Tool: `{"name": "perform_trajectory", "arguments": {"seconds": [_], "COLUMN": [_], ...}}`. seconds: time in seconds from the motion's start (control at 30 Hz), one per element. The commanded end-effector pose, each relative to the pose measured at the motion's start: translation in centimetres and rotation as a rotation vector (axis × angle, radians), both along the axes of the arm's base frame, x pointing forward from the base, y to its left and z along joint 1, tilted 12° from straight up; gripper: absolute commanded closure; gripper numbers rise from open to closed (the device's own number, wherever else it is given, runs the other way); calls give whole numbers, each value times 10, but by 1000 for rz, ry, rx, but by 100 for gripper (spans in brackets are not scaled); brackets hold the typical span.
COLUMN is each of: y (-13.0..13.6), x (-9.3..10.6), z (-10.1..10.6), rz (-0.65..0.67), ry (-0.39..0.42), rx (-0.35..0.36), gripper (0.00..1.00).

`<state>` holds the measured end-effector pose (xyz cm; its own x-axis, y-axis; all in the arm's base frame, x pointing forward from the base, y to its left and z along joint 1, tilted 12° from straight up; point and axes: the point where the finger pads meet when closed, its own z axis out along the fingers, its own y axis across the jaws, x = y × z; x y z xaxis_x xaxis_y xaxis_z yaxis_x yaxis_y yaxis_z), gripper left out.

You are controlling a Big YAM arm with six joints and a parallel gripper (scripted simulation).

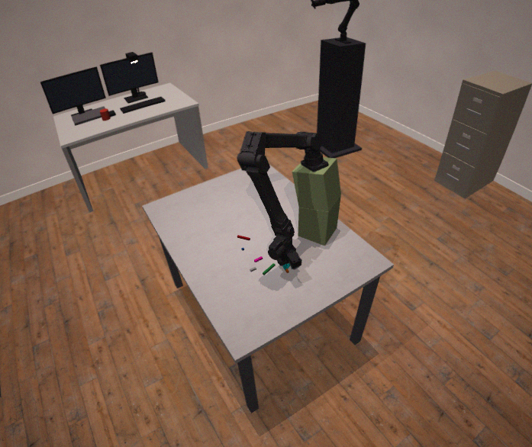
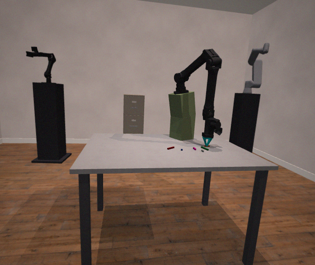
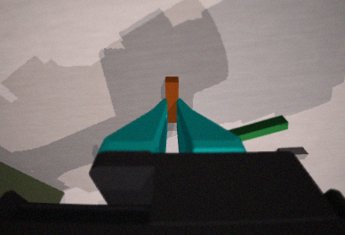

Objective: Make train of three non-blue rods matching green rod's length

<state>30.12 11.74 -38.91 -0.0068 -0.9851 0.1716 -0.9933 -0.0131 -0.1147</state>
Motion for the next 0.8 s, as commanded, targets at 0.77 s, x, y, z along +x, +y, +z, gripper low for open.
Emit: {"name": "perform_trajectory", "arguments": {"seconds": [0.77], "y": [20], "x": [-13], "z": [102], "rz": [1], "ry": [-3], "rx": [3], "gripper": [95]}}
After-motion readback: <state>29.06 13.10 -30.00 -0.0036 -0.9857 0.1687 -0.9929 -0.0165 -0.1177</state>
